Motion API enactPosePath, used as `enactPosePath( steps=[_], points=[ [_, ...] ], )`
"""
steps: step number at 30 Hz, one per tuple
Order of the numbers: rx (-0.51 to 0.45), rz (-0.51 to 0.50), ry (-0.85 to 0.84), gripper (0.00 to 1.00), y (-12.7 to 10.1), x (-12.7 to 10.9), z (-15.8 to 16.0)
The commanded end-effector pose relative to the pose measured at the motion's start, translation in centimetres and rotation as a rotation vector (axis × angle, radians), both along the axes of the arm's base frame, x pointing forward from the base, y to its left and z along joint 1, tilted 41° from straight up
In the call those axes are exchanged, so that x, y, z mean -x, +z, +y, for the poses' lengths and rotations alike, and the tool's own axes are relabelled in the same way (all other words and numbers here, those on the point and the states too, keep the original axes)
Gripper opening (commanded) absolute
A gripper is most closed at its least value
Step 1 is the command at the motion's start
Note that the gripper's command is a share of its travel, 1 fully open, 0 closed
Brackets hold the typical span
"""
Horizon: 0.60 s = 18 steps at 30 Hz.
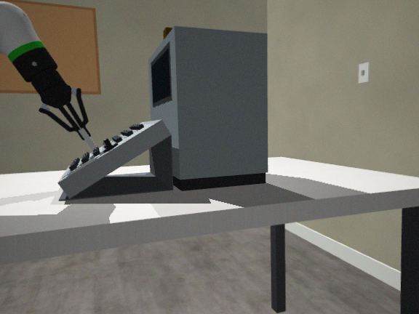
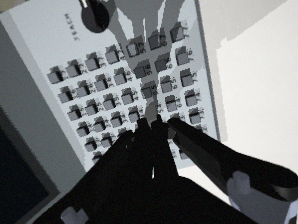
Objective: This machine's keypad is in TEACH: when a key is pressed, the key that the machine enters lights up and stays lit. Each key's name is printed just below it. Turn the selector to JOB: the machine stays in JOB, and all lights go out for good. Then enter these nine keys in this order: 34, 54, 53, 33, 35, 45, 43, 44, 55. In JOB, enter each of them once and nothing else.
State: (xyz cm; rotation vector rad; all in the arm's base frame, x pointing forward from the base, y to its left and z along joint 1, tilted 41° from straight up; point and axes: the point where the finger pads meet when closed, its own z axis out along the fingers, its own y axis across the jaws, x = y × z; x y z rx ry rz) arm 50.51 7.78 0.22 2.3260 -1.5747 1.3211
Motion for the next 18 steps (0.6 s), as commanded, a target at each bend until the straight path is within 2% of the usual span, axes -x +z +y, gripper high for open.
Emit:
enactPosePath(
  steps=[1,18],
  points=[
    [0.0,0.0,0.001,0.0,0.3,0.3,0.3],
    [0.0,0.0,0.001,0.0,1.6,1.5,1.2]
  ],
)
